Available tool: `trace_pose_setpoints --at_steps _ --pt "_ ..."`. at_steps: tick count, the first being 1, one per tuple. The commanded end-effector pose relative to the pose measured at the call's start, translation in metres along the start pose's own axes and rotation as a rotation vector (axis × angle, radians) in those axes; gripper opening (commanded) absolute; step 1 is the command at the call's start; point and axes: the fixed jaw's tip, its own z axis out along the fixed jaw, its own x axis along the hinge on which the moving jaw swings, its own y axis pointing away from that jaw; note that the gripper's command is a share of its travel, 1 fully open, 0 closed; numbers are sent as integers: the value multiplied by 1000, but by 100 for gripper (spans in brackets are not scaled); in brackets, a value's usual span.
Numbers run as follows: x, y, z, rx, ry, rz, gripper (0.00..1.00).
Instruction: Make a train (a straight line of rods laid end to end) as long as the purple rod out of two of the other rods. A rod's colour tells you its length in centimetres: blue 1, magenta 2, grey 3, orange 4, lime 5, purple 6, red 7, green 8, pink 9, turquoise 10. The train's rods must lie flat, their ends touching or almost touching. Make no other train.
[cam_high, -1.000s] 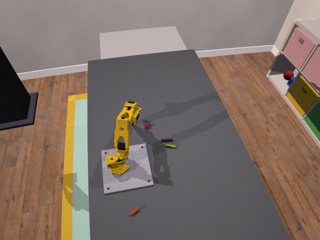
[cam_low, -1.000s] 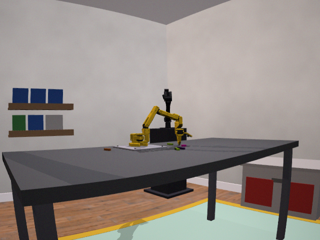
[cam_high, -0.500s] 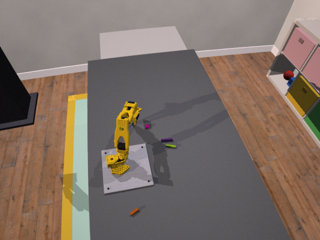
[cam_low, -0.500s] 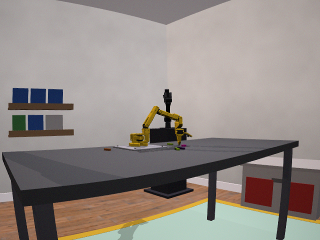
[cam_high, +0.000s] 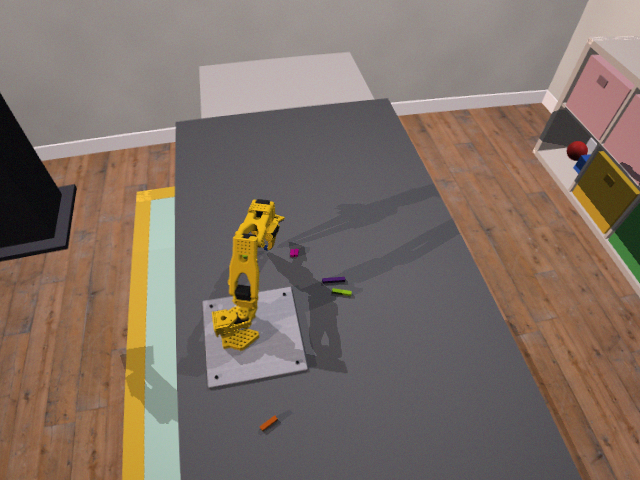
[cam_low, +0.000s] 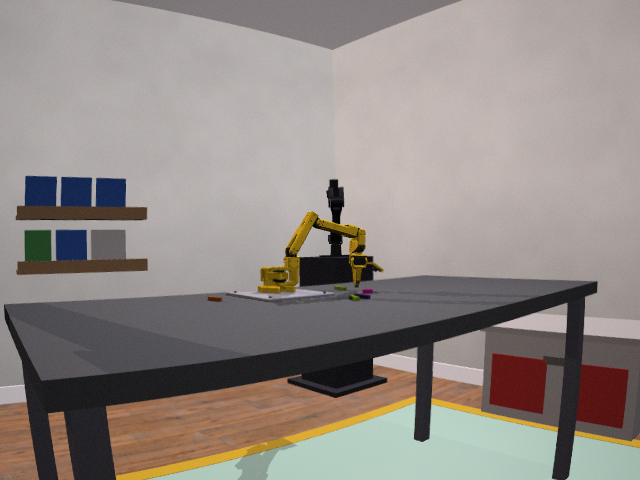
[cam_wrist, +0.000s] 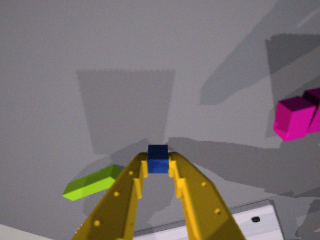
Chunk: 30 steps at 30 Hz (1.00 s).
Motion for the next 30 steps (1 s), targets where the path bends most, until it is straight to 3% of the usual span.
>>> trace_pose_setpoints --at_steps 1,8,20,30 --pt "-3 -1 -12 -6 -21 4 0" --pt "-2 -2 -19 -6 -21 4 0" --pt "-2 -4 -19 -6 -21 2 0" --pt "-4 -23 -19 -9 -21 -34 0"
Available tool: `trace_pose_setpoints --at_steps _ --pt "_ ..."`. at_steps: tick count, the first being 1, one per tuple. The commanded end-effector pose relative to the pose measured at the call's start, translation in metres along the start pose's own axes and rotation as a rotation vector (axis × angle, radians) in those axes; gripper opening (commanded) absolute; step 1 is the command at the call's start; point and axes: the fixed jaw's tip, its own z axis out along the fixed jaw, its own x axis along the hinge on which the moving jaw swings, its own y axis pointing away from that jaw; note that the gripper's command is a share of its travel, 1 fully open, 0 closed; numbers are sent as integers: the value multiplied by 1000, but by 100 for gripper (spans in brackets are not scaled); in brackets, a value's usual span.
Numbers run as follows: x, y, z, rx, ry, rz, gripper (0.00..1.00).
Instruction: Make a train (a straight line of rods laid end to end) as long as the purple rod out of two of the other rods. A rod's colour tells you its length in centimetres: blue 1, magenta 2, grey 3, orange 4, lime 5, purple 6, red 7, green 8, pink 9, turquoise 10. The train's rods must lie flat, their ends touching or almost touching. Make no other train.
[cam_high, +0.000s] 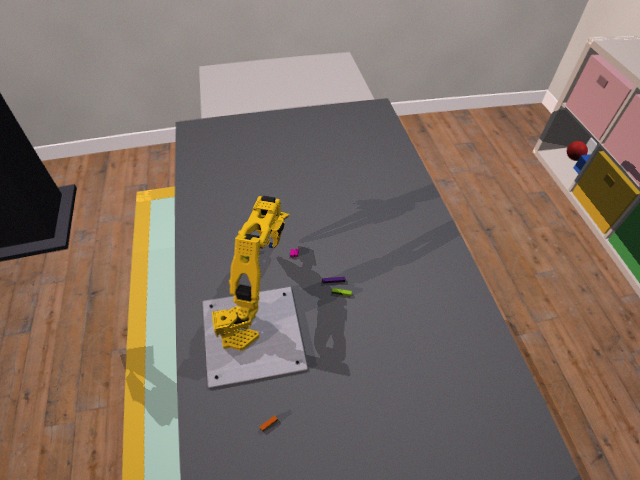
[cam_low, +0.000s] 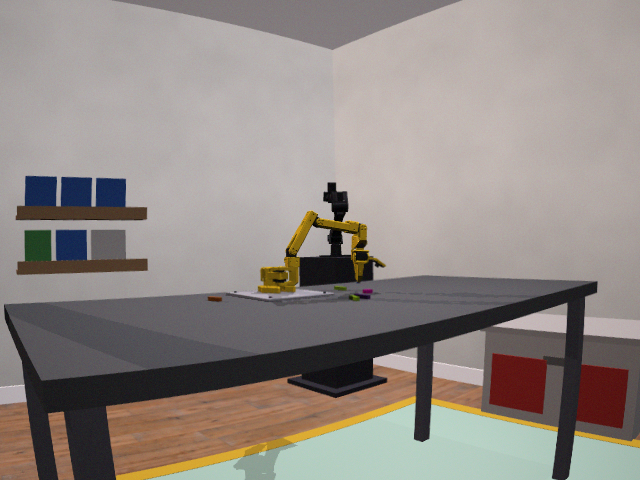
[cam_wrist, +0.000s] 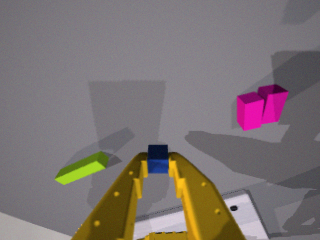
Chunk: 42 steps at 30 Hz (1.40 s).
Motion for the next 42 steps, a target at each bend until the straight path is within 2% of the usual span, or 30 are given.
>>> trace_pose_setpoints --at_steps 1,4,6,14,21,23,34,38,40,42 --pt "-2 -12 -4 -5 -17 -22 0" --pt "-2 -24 -4 -6 -17 -46 0" --pt "-2 -24 -4 -6 -17 -46 0" --pt "4 -69 -2 -12 -18 -130 0" --pt "19 -116 0 -17 -20 -224 0" --pt "19 -116 0 -17 -20 -224 0" --pt "63 -181 5 -25 -29 -374 0" --pt "80 -197 6 -26 -32 -422 0" --pt "80 -197 6 -26 -32 -422 0" --pt "89 -204 7 -27 -34 -444 0"
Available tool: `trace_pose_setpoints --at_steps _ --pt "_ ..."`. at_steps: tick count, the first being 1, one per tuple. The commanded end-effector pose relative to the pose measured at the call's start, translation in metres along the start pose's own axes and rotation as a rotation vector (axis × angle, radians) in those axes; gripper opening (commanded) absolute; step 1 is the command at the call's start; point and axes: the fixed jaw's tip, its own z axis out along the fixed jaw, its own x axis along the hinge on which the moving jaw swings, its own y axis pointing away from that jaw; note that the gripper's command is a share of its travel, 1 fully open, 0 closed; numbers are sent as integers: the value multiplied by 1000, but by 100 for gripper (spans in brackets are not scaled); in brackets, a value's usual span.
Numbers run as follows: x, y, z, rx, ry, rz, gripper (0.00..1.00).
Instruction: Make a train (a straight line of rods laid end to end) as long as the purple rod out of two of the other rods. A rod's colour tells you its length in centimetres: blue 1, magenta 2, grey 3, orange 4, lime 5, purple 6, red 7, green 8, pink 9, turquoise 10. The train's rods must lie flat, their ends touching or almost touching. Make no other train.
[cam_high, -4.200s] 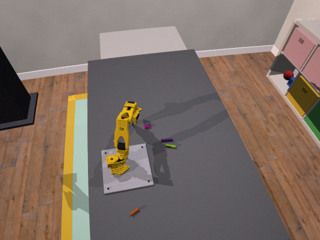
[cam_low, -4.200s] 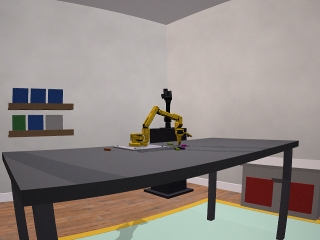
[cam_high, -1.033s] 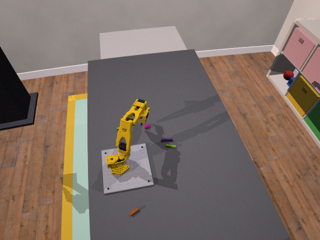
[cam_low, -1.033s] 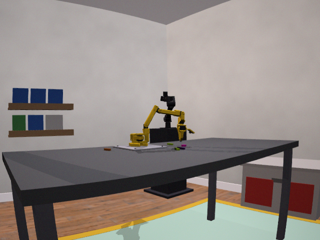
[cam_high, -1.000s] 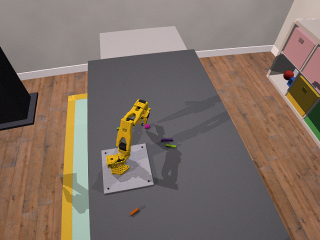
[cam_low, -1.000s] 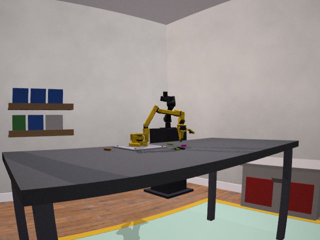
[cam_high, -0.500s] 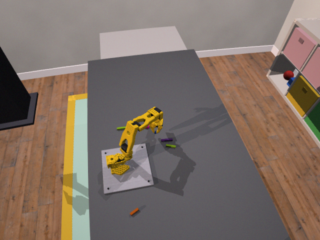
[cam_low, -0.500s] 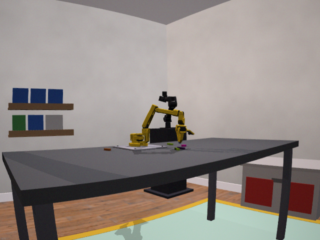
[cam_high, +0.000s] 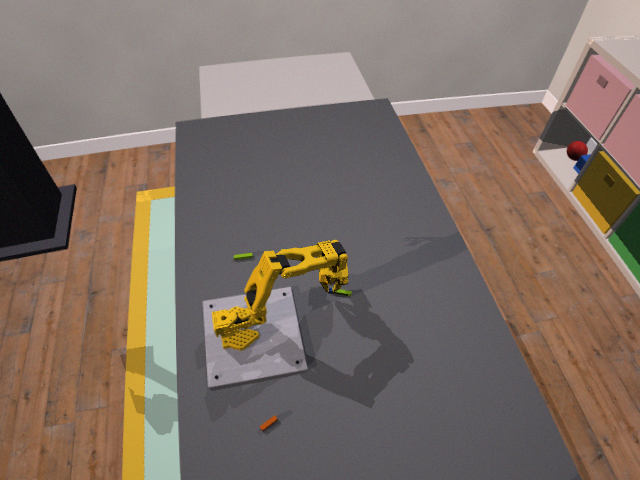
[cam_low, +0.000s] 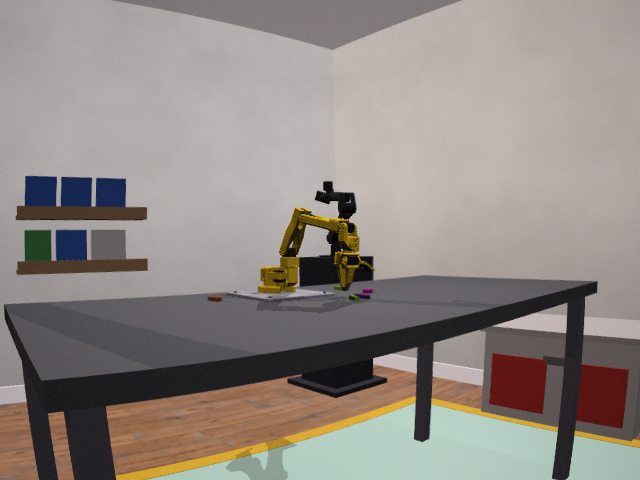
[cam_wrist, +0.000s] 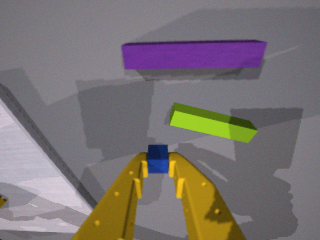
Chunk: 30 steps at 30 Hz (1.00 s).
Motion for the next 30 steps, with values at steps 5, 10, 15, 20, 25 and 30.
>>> trace_pose_setpoints --at_steps 5,10,15,20,25,30 --pt "35 -9 0 18 -13 -81 0" --pt "50 -11 0 18 -15 -111 0" --pt "56 -11 1 18 -16 -122 0" --pt "60 -12 1 18 -16 -132 0" --pt "61 -12 1 18 -17 -133 0" --pt "61 -14 -7 57 -17 -152 0"
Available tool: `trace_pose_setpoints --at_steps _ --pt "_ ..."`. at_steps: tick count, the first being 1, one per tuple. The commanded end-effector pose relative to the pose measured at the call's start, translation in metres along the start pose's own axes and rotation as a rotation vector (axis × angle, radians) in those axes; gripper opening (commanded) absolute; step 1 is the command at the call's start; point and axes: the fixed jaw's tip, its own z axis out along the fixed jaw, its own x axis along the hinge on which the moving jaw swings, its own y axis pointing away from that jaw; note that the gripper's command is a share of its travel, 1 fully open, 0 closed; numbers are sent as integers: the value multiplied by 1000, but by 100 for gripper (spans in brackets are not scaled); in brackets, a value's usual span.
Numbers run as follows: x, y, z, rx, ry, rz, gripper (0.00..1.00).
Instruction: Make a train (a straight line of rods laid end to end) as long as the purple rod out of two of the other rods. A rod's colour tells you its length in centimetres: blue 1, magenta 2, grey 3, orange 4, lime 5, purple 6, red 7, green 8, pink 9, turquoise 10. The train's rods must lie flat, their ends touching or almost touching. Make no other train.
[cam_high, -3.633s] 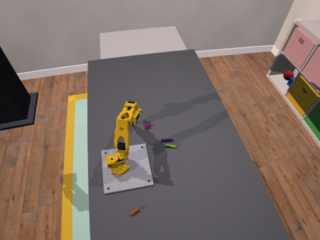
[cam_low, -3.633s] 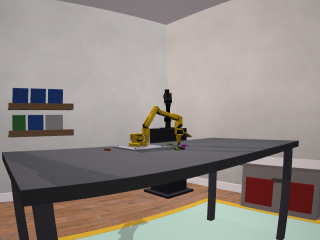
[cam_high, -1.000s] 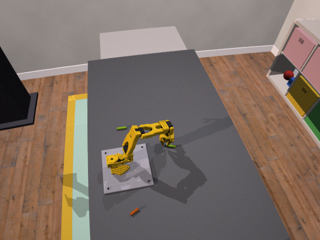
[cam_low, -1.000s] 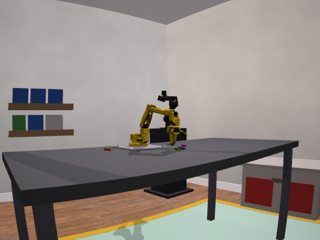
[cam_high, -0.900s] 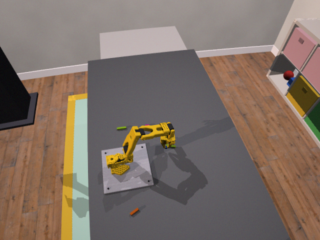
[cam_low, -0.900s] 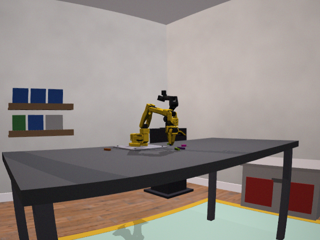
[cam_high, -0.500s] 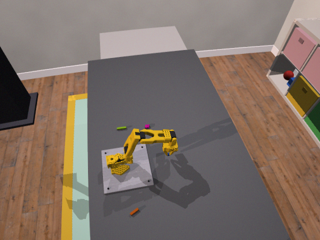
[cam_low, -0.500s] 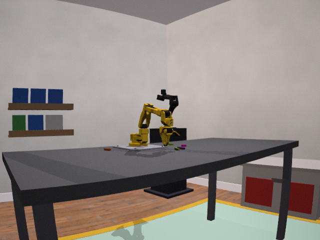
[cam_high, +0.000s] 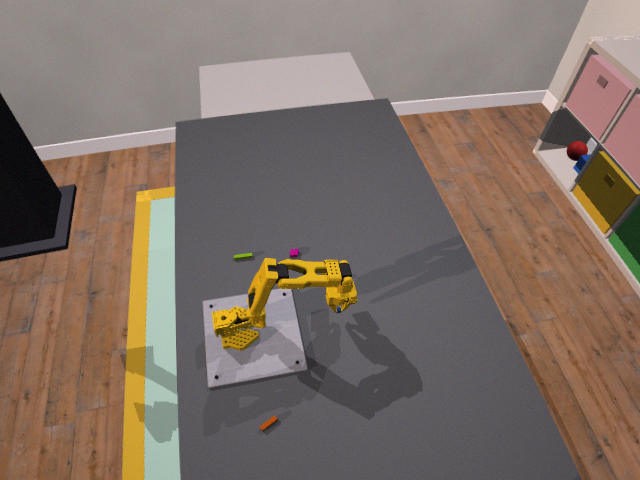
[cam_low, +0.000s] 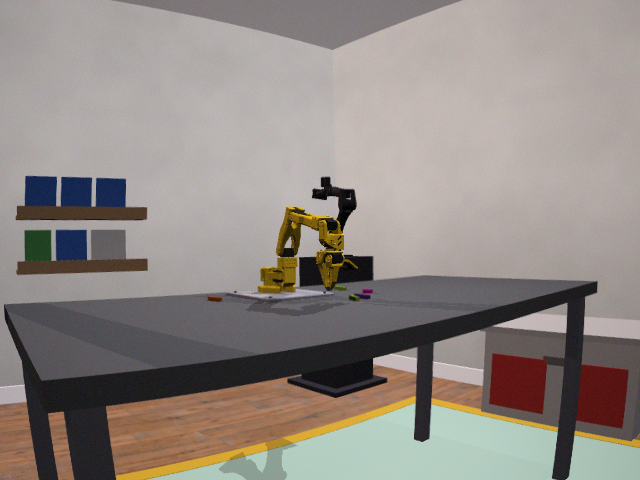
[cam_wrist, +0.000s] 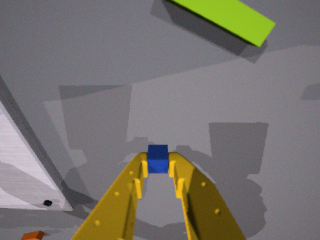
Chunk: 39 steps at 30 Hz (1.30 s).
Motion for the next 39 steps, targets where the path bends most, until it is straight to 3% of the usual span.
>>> trace_pose_setpoints --at_steps 1,20,39 --pt "1 1 -2 14 -1 -5 0" --pt "1 1 -1 14 -1 -5 0" --pt "1 0 16 14 -1 -5 0"
